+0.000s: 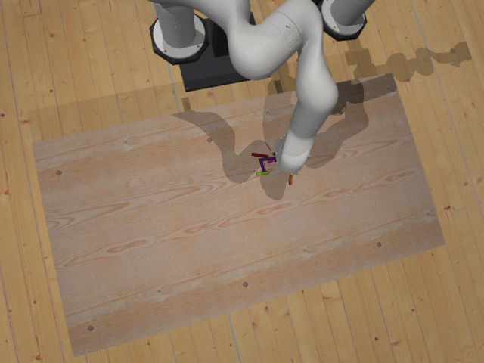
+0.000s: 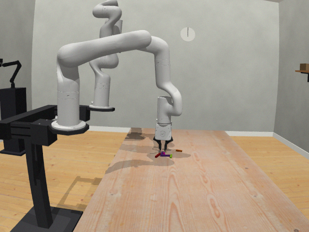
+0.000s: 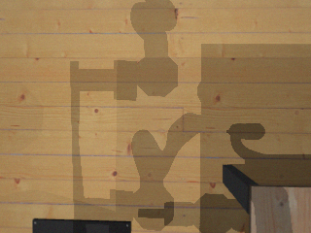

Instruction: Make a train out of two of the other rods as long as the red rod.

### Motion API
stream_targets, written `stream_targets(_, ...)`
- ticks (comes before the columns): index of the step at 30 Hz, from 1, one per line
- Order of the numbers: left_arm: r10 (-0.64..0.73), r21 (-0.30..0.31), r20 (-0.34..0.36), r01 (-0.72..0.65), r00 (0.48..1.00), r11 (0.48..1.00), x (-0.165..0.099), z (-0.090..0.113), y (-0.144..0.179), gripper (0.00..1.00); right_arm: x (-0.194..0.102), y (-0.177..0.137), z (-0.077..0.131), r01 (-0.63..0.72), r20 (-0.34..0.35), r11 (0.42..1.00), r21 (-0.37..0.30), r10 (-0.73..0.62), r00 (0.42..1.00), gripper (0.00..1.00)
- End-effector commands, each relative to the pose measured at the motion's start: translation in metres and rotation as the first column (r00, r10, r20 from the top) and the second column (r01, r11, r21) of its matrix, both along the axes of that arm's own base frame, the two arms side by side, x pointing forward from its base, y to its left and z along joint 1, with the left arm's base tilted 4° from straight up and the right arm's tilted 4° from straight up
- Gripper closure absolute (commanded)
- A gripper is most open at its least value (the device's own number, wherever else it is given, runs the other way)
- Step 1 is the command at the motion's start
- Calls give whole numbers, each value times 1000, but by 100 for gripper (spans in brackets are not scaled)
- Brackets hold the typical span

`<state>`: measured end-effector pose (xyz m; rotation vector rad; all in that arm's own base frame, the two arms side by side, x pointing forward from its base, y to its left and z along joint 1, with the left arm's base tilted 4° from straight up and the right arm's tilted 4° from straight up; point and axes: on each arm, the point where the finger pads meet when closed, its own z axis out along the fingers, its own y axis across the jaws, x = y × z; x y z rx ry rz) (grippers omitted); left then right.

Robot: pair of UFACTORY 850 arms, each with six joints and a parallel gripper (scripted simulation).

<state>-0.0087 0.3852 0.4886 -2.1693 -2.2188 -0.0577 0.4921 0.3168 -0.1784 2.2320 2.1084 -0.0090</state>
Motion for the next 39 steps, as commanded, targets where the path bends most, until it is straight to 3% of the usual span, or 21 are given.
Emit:
stream_targets(1, 0, 2, 0, 0, 1000, 1000, 0, 1, 0, 0, 1, 1, 1, 0, 1, 1000, 1, 0, 1000, 74)
stream_targets(39, 0, 2, 0, 0, 1000, 1000, 0, 1, 0, 0, 1, 0, -11, 0, 1, 1000, 1, 0, 1000, 74)
